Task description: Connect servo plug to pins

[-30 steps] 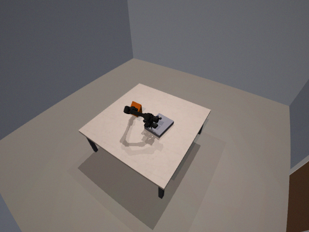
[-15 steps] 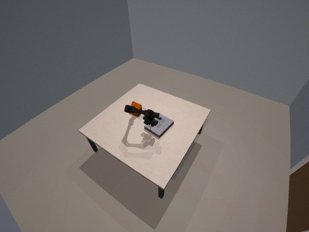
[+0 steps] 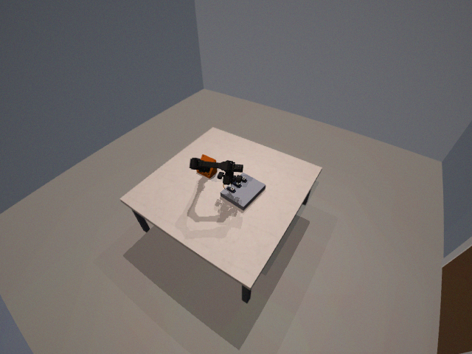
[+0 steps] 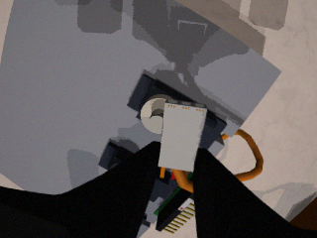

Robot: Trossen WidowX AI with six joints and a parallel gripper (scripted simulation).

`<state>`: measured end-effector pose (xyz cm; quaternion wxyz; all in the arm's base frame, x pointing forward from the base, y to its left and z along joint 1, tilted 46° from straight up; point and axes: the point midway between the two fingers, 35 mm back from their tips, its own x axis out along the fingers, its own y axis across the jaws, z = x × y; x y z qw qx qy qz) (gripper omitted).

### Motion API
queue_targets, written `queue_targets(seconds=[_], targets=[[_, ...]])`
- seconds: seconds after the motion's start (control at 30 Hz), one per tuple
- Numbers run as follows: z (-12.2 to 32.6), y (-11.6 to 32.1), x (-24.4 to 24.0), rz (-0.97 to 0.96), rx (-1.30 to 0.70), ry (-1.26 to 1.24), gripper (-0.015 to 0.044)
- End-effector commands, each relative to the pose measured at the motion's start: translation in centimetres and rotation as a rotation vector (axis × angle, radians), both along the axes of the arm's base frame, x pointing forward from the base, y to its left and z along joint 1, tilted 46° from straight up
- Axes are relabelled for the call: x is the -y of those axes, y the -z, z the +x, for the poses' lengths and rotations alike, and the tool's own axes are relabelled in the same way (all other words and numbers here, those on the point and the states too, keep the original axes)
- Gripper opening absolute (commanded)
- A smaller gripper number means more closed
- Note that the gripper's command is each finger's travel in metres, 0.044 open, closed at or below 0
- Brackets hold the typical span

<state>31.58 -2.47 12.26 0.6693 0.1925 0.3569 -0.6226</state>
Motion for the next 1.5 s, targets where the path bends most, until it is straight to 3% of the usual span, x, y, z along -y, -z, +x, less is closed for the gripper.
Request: queue_targets(seconds=[0.0,1.0,1.47], targets=[[-1.1,1.0,-1.0,0.011,-0.092,-0.088,0.0],[-11.8,6.8,-6.4,0.033,-0.818,-0.811,0.0],[-12.2,9.7,-3.6,0.031,-0.834,-0.825,0.0]])
